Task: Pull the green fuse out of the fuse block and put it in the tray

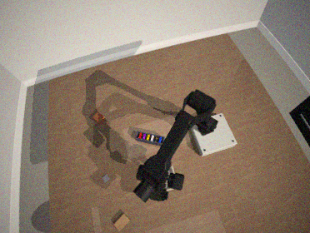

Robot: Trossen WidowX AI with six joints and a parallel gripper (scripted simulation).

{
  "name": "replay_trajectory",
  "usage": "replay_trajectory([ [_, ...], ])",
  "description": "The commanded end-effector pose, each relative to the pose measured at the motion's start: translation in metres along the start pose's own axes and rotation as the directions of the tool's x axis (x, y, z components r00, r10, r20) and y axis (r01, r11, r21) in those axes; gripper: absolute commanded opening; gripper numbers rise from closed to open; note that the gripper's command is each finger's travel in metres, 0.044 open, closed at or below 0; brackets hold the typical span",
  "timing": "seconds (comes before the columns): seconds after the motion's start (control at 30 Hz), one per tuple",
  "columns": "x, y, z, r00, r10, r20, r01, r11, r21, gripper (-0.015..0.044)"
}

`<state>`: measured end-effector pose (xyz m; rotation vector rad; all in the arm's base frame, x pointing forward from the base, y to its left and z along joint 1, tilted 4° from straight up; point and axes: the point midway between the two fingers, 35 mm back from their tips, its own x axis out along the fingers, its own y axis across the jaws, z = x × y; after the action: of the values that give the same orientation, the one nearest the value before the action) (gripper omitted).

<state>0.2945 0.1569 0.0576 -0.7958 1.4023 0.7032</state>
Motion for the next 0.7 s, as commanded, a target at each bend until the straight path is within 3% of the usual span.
replay_trajectory([
  [0.0,-0.024,0.0,0.001,1.0,-0.002,0.0,0.002,1.0,0.001,0.033],
  [0.67,-0.034,0.0,0.0,1.0,0.001,-0.002,-0.001,1.0,-0.004,0.033],
])
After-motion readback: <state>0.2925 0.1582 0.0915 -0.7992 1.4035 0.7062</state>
